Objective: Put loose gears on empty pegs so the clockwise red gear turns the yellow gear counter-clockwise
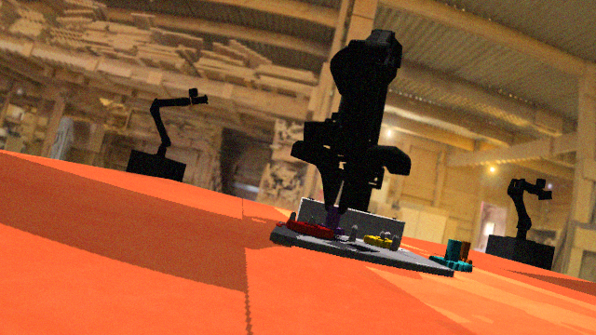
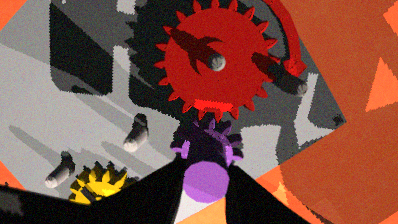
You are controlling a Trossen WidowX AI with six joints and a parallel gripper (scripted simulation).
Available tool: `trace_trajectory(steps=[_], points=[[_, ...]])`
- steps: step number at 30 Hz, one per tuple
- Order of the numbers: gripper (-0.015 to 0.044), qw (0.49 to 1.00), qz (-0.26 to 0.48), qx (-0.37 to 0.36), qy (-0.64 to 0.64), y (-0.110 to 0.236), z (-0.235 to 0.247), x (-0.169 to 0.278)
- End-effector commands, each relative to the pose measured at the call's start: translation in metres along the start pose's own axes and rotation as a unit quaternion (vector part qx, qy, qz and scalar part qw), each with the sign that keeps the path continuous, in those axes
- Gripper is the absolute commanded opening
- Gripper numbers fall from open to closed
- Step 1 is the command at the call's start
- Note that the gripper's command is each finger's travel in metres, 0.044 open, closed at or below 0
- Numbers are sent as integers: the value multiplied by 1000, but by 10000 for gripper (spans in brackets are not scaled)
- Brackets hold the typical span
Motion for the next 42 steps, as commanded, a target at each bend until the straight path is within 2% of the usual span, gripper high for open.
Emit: trace_trajectory(steps=[1,8,14,19,20,25,31,34,36,42], points=[[0,999,3,0,-45,-2,0,1],[0,991,3,0,-136,-3,-1,1],[0,993,3,0,-121,-3,-1,0],[131,996,3,0,-94,-1,-1,0],[140,997,3,0,-83,-1,-1,0],[140,999,3,0,-51,9,0,0],[140,1000,3,0,-16,46,0,1],[140,1000,3,0,-14,47,0,1],[193,1000,3,0,4,40,8,4],[350,974,5,-4,228,40,75,46]])
Point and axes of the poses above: the point midway between the two fingers, 35 mm back from their tips, its own y axis back along the fingers, its own z axis across the jaws, x = y × z, the point moved 8 cm from there along y, back along the fingers, and after that the axes turned 4 degrees about y, right-handed, at the moved point
